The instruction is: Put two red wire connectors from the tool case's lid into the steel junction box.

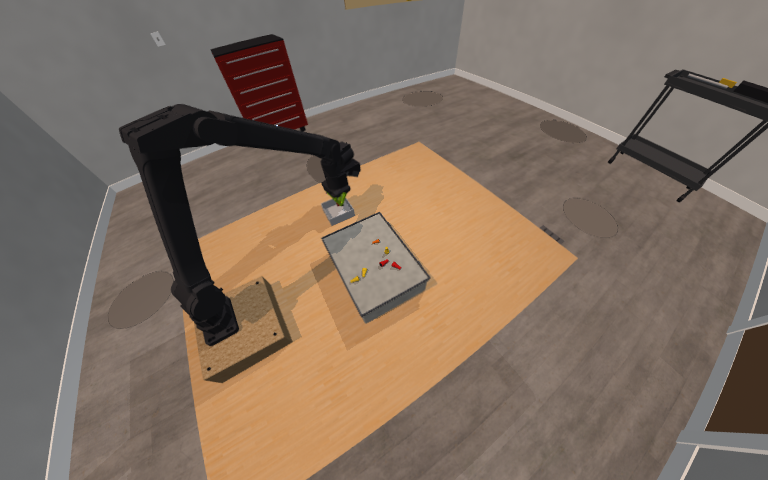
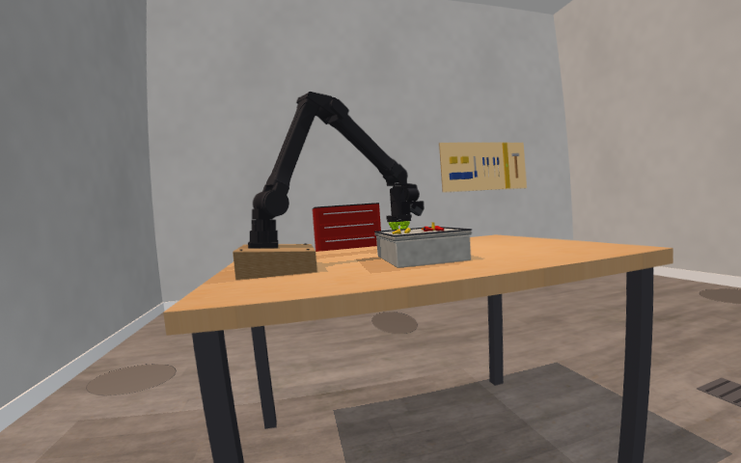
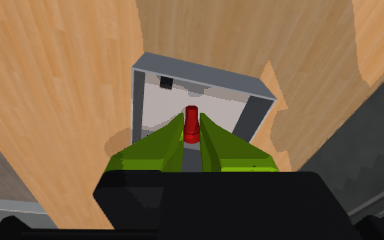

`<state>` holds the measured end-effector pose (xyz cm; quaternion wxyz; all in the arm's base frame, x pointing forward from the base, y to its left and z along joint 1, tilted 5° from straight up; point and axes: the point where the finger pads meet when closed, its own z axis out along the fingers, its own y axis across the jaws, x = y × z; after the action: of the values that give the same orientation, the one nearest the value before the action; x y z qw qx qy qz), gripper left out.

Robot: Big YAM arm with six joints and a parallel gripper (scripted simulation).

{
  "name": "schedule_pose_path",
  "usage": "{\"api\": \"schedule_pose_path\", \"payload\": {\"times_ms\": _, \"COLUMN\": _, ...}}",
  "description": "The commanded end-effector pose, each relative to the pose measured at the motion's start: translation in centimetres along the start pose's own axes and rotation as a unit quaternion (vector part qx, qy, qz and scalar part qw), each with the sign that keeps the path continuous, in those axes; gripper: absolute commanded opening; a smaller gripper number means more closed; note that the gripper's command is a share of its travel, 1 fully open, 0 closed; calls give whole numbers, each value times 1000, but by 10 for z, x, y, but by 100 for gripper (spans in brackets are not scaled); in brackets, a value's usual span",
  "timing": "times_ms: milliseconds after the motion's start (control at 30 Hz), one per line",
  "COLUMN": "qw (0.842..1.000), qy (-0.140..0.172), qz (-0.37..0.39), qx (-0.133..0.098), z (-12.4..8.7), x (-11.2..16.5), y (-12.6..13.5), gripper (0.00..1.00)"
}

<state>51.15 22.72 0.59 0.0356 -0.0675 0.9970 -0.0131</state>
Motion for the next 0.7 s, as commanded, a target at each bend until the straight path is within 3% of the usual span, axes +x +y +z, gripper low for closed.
{"api": "schedule_pose_path", "payload": {"times_ms": 0, "qw": 1000, "qy": -7, "qz": 1, "qx": -2, "z": 9, "x": -9, "y": -3, "gripper": 10}}
{"api": "schedule_pose_path", "payload": {"times_ms": 333, "qw": 1000, "qy": -2, "qz": 1, "qx": 0, "z": 23, "x": -4, "y": -3, "gripper": 10}}
{"api": "schedule_pose_path", "payload": {"times_ms": 667, "qw": 1000, "qy": -9, "qz": 2, "qx": -2, "z": 19, "x": -12, "y": -2, "gripper": 10}}
